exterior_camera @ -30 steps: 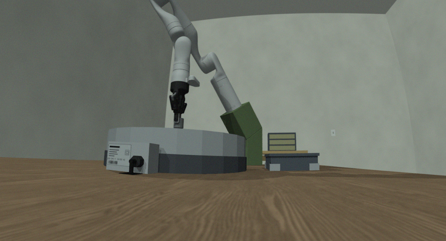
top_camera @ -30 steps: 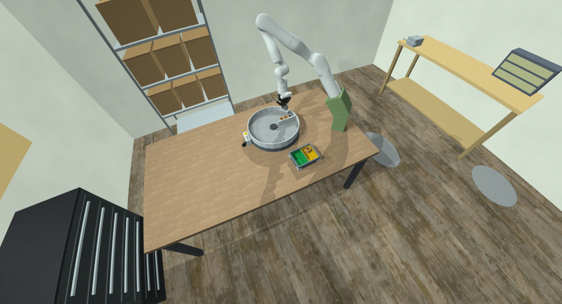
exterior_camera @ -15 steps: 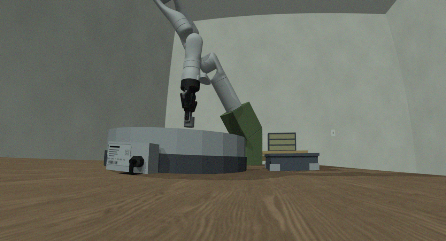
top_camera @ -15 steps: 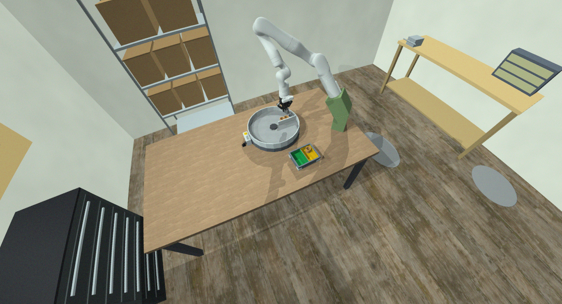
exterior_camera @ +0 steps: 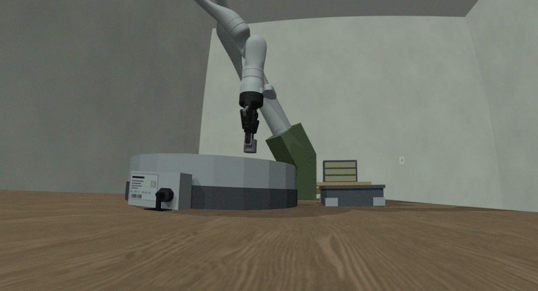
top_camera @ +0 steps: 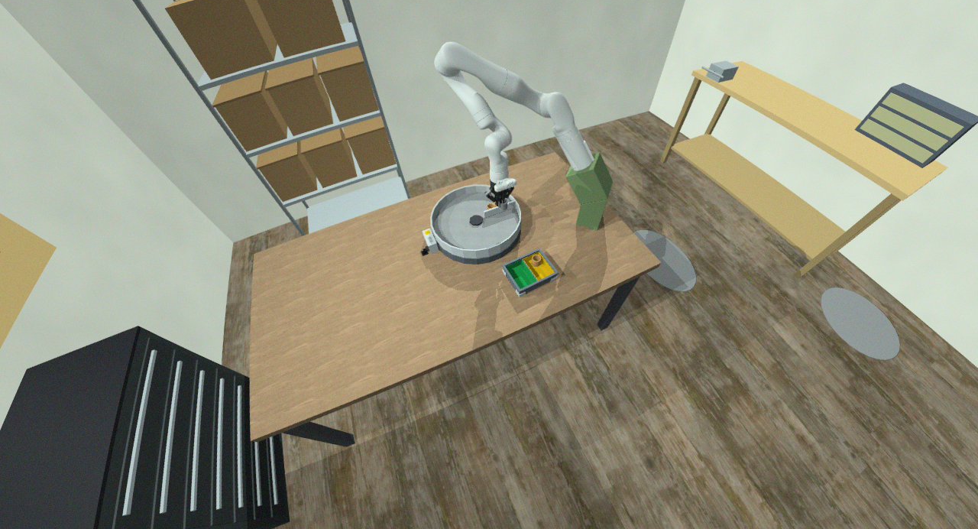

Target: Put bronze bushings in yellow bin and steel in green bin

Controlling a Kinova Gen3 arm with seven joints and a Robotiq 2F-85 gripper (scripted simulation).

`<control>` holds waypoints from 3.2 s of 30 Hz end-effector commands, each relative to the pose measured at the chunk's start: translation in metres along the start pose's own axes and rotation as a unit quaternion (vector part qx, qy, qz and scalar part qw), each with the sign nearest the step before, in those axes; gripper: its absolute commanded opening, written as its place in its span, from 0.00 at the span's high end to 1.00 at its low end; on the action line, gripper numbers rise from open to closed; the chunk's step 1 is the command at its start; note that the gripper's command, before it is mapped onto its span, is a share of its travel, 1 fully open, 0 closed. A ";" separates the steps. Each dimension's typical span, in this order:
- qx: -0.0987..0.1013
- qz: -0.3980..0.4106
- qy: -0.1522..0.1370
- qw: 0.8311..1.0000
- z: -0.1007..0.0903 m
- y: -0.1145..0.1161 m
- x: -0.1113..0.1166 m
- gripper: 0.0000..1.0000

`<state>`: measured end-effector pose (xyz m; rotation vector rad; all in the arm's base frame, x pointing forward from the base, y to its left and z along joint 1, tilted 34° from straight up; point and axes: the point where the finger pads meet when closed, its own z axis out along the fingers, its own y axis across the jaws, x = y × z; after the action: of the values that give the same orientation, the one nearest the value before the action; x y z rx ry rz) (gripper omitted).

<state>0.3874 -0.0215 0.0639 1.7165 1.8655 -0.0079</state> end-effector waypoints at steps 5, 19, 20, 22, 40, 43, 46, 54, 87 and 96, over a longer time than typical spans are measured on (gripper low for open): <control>-0.001 -0.014 0.006 1.000 0.001 0.006 0.047 1.00; -0.001 -0.014 0.006 1.000 0.000 0.019 0.133 1.00; -0.001 -0.014 0.006 1.000 0.000 0.021 0.144 1.00; -0.001 -0.014 0.006 1.000 0.000 0.021 0.144 1.00; -0.001 -0.014 0.006 1.000 -0.002 0.038 0.252 1.00; -0.001 -0.014 0.006 1.000 -0.002 0.038 0.252 1.00; -0.001 -0.014 0.006 1.000 -0.002 0.038 0.252 1.00; -0.002 -0.014 0.007 1.000 -0.002 0.039 0.251 1.00; -0.001 -0.014 0.007 1.000 0.072 0.039 0.252 1.00; -0.001 -0.014 0.007 1.000 0.091 0.039 0.253 1.00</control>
<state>0.4649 0.1784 -0.1007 1.6913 1.8967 -0.0019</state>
